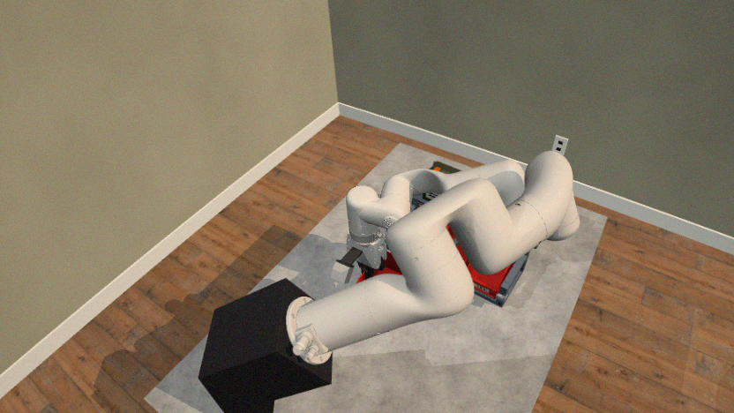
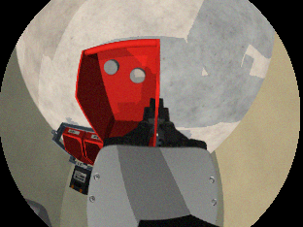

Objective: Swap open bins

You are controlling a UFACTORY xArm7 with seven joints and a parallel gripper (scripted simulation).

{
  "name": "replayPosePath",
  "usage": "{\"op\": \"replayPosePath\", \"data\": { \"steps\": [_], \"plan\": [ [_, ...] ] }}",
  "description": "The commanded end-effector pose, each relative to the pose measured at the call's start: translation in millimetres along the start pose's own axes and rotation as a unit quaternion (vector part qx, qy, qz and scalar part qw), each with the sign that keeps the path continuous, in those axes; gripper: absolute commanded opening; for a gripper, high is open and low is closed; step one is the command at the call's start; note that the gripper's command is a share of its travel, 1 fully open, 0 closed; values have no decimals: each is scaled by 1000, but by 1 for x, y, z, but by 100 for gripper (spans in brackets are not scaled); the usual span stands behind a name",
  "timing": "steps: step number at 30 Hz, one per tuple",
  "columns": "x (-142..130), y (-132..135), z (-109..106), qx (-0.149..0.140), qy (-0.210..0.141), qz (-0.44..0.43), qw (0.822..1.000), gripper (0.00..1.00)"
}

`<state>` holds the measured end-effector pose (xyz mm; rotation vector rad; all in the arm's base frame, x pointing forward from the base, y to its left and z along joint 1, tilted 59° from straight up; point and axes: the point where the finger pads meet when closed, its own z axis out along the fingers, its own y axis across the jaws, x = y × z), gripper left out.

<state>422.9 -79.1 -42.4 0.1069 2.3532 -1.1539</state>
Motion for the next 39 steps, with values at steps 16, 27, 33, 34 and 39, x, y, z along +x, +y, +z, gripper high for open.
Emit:
{"op": "replayPosePath", "data": {
  "steps": [16, 27, 33, 34, 39],
  "plan": [
    [-1, 1, -8, -2, -1, 0, 1000, 0],
    [-1, 1, -28, -2, -1, 0, 1000, 0],
    [-1, 1, -46, -2, -1, 0, 1000, 0],
    [-1, 1, -50, -2, -1, 0, 1000, 0],
    [-1, 1, -64, -2, -1, 0, 1000, 0]
  ]
}}
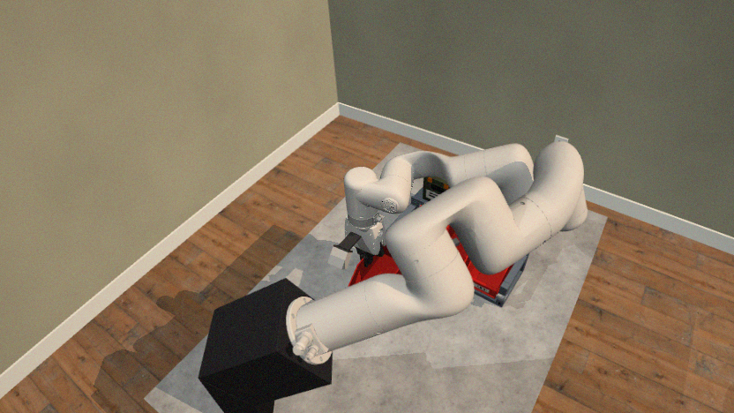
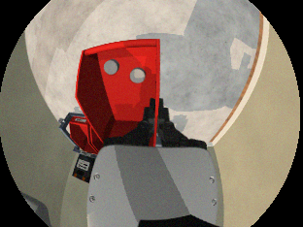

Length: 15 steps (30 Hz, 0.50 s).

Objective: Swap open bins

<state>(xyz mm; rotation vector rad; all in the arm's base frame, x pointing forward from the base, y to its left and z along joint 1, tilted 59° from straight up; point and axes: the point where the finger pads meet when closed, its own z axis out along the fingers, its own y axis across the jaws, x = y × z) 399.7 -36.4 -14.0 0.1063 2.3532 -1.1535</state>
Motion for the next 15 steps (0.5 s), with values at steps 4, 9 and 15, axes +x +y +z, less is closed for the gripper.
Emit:
{"op": "replayPosePath", "data": {
  "steps": [4, 9, 15],
  "plan": [
    [-1, 1, -15, -1, -1, 0, 1000, 0],
    [-1, 1, -23, -1, -1, 0, 1000, 0],
    [-1, 1, -30, -1, -1, 0, 1000, 0]
  ]
}}
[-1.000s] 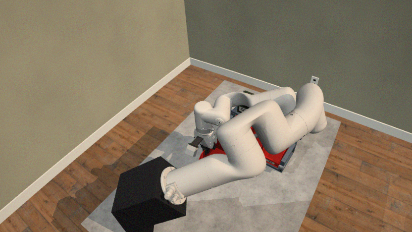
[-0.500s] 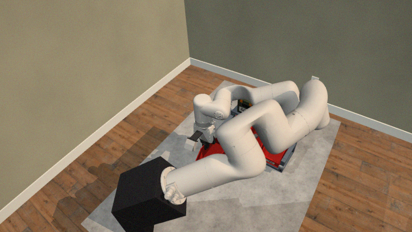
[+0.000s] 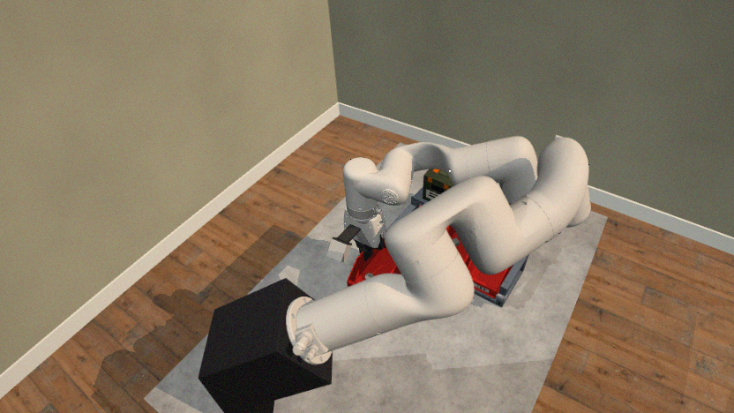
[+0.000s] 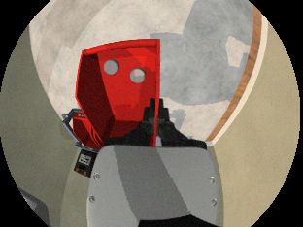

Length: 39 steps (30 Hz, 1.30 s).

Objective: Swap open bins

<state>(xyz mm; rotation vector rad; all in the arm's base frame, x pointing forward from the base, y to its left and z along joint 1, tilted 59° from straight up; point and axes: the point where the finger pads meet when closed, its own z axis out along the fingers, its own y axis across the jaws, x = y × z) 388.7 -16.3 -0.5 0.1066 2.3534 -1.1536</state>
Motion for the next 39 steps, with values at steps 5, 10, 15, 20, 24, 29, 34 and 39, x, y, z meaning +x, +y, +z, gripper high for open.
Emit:
{"op": "replayPosePath", "data": {
  "steps": [5, 10, 15, 20, 24, 29, 34, 39],
  "plan": [
    [-1, 1, -5, -1, -1, 0, 1000, 0],
    [-1, 1, -5, -1, -1, 0, 1000, 0],
    [-1, 1, -5, -1, -1, 0, 1000, 0],
    [-1, 0, -5, -1, -1, 0, 1000, 0],
    [-1, -5, -5, -1, -1, 2, 1000, 0],
    [-6, -41, -5, -1, -1, 14, 1000, 0],
    [-12, -79, -5, -1, -1, 27, 1000, 0],
    [-13, -89, -5, -1, -1, 31, 1000, 0]
  ]
}}
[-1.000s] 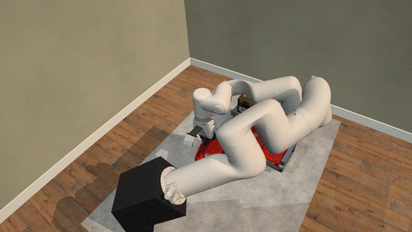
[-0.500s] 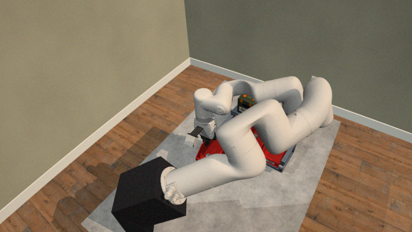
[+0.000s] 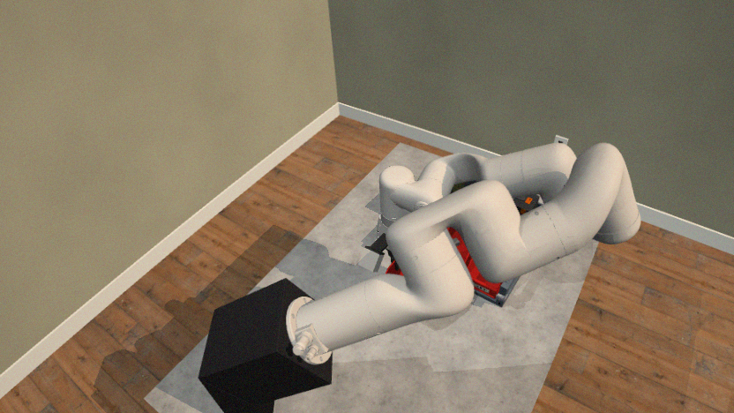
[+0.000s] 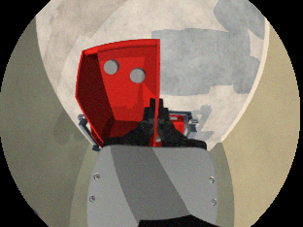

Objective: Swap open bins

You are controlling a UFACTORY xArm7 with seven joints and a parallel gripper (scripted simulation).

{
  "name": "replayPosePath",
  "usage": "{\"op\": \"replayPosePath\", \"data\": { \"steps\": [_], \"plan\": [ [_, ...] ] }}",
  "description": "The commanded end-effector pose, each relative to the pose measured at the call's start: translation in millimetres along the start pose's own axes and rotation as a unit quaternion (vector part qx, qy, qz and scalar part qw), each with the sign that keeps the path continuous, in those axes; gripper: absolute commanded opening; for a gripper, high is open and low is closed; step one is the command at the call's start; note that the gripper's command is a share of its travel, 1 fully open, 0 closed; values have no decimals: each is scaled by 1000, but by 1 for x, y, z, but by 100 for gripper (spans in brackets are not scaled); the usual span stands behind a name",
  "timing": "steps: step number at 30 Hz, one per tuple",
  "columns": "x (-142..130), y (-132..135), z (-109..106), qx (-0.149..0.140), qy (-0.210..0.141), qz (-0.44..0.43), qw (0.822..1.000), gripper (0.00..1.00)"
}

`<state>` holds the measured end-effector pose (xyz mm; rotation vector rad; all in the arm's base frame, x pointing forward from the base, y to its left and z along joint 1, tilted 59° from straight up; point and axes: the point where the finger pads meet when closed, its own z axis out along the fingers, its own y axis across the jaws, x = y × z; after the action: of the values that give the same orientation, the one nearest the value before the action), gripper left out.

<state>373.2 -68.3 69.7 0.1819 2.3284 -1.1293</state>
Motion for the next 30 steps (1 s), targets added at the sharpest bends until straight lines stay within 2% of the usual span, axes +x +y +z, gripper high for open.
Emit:
{"op": "replayPosePath", "data": {
  "steps": [1, 19, 30],
  "plan": [
    [-1, -1, -2, -4, 0, -1, 1000, 0],
    [-1, -1, -1, -4, 0, -1, 1000, 0],
    [-1, -1, 15, -4, 0, -1, 1000, 0]
  ]
}}
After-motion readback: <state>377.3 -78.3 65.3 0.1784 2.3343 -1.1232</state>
